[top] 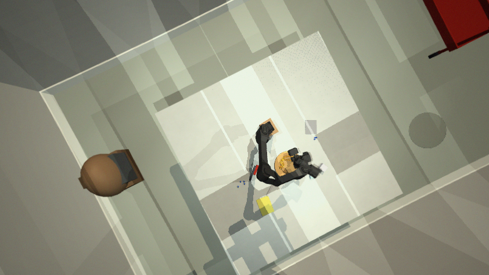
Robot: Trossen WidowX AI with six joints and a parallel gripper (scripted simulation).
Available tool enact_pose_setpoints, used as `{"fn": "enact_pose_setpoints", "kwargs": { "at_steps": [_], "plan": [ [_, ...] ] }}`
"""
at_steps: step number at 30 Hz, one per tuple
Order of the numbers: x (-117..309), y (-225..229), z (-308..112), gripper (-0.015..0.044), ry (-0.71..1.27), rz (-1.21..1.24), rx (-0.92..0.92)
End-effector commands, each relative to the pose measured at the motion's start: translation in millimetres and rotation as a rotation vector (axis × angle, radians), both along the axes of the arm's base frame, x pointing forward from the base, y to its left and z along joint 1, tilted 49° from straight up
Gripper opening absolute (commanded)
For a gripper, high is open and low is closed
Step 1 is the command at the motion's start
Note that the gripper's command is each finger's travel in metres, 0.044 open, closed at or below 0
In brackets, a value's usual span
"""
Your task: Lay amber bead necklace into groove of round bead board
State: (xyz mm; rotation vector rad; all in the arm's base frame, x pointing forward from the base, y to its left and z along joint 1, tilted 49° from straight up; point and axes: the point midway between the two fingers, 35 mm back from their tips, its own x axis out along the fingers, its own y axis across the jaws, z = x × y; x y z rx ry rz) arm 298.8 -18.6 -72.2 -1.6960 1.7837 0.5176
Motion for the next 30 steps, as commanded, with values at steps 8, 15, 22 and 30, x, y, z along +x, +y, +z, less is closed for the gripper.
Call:
{"fn": "enact_pose_setpoints", "kwargs": {
  "at_steps": [8,15,22,30],
  "plan": [
    [0.1,1.7,1.6,0.0,0.0,0.002,-0.001],
    [1.8,5.0,3.6,0.0,0.001,0.005,-0.005],
    [23.2,10.8,-1.7,0.0,-0.001,0.005,-0.005],
    [36.7,14.4,-5.5,0.0,-0.002,0.005,-0.004]
  ]
}}
